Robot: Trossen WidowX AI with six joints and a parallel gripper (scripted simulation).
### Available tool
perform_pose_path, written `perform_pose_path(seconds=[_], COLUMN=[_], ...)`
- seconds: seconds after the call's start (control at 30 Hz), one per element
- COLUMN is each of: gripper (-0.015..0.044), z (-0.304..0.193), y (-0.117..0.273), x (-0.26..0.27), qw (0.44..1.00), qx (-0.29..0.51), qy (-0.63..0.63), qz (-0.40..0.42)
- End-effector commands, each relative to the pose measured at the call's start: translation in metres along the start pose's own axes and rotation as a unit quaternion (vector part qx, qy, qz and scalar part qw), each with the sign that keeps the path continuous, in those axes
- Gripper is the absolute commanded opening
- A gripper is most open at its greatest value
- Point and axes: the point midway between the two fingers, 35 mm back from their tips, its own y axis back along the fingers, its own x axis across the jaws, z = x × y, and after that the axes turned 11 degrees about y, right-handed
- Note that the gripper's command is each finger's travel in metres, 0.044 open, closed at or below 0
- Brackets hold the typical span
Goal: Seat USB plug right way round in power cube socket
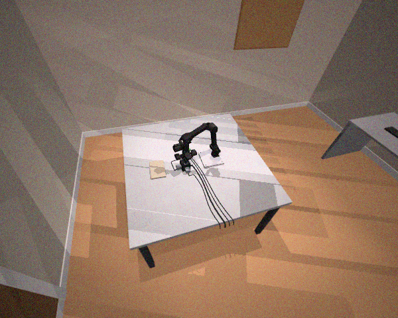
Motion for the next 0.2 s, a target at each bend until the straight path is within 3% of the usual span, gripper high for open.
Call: perform_pose_path(seconds=[0.0, 0.17], gripper=[0.0095, 0.0095], z=[0.0004, 0.0008], y=[0.0041, 0.0091], x=[-0.0003, -0.0004], qw=[1.0, 1.0], qx=[0.0, 0.0], qy=[0.0, 0.0], qz=[-0.001, -0.001])
